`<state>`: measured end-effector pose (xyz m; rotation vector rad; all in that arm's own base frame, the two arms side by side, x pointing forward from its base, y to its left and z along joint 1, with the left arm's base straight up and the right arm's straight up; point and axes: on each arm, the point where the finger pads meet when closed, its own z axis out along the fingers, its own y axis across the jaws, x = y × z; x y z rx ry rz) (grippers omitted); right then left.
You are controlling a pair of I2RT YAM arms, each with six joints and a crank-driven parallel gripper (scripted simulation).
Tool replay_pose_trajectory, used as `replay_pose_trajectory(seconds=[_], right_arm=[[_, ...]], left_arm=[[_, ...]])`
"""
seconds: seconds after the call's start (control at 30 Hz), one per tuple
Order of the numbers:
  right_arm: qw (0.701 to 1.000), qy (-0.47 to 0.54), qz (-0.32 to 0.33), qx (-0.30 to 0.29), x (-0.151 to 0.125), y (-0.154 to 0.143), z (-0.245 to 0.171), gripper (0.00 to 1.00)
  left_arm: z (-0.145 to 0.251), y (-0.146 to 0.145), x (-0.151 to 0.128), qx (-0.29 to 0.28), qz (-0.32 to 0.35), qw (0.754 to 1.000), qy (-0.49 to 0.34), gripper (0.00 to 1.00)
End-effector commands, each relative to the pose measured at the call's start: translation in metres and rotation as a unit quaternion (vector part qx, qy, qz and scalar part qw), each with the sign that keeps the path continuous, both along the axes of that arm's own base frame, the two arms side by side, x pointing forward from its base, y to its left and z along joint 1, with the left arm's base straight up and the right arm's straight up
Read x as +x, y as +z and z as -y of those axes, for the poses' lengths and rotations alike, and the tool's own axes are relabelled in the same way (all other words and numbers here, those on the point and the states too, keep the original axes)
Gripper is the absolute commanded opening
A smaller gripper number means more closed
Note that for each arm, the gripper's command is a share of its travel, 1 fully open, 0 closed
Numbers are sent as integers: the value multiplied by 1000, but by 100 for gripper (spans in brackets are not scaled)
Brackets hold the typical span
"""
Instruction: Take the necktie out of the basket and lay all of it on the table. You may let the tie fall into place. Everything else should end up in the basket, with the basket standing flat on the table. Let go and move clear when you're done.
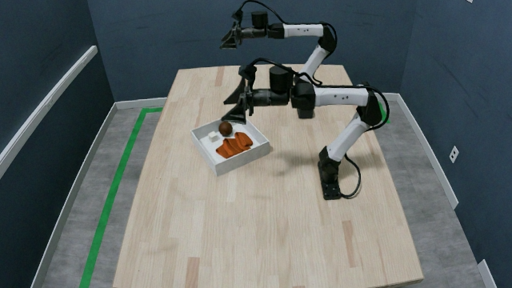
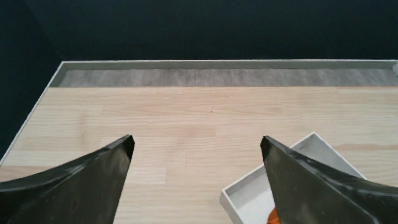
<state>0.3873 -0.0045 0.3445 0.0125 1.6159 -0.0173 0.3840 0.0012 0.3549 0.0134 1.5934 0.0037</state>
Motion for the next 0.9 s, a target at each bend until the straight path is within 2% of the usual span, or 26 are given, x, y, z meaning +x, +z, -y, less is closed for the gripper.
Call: replay_pose_trajectory(seconds=[0.0, 0.53, 0.87], right_arm=[[1000, -1, 8, -1, -1, 6, 0, 100], [1000, -1, 8, -1, -1, 6, 0, 100], [1000, 12, -25, -11, -1, -7, -9, 98]], left_arm=[[0, 5, -1, 0, 7, 1000, 0, 100], [0, 5, -1, 0, 7, 1000, 0, 100], [0, 0, 0, 0, 0, 1000, 0, 100]])
